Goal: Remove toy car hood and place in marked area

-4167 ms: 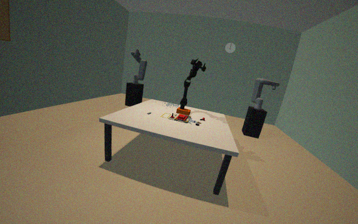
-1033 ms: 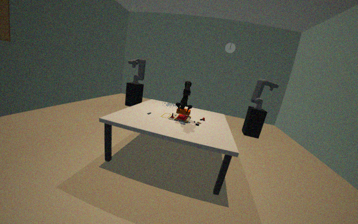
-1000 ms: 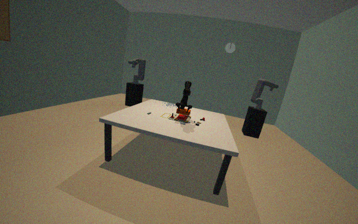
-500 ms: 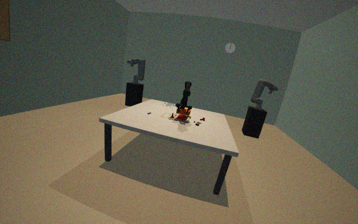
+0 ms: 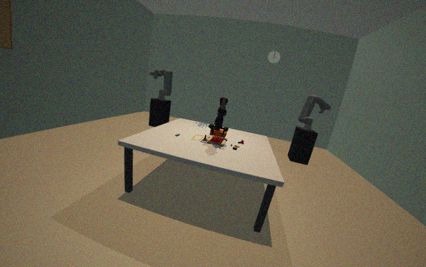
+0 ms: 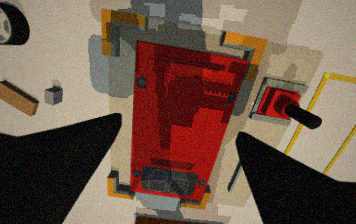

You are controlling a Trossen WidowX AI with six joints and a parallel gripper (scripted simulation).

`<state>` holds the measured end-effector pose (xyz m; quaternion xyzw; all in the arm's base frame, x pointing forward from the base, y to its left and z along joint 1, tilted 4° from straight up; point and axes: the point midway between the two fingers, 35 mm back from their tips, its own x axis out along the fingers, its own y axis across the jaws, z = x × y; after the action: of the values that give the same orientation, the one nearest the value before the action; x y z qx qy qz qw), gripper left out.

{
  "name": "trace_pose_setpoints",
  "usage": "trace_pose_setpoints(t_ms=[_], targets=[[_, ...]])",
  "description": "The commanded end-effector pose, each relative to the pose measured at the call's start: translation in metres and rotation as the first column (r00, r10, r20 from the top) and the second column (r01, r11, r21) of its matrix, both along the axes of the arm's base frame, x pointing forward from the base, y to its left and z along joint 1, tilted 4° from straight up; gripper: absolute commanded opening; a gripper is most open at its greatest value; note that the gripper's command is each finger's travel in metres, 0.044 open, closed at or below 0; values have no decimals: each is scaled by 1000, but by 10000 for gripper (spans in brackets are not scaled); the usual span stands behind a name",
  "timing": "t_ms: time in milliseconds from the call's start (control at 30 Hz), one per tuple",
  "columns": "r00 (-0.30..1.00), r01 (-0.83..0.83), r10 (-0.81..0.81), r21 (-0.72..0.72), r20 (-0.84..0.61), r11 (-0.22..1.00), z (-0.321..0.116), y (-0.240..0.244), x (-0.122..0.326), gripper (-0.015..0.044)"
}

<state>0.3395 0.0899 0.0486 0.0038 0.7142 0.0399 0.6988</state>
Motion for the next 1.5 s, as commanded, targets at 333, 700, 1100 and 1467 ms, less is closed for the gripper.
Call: trace_pose_setpoints(t_ms=[333, 700, 1100, 1467], targets=[[1000, 4, -4, -5, -8, 1000, -11, -1, -3, 440], [1000, 4, -4, -5, -8, 1000, -17, -1, -4, 440], [1000, 4, -4, -5, -8, 1000, -22, -1, -4, 440], [1000, 4, -4, -5, -8, 1000, -27, 0, -5, 440]])
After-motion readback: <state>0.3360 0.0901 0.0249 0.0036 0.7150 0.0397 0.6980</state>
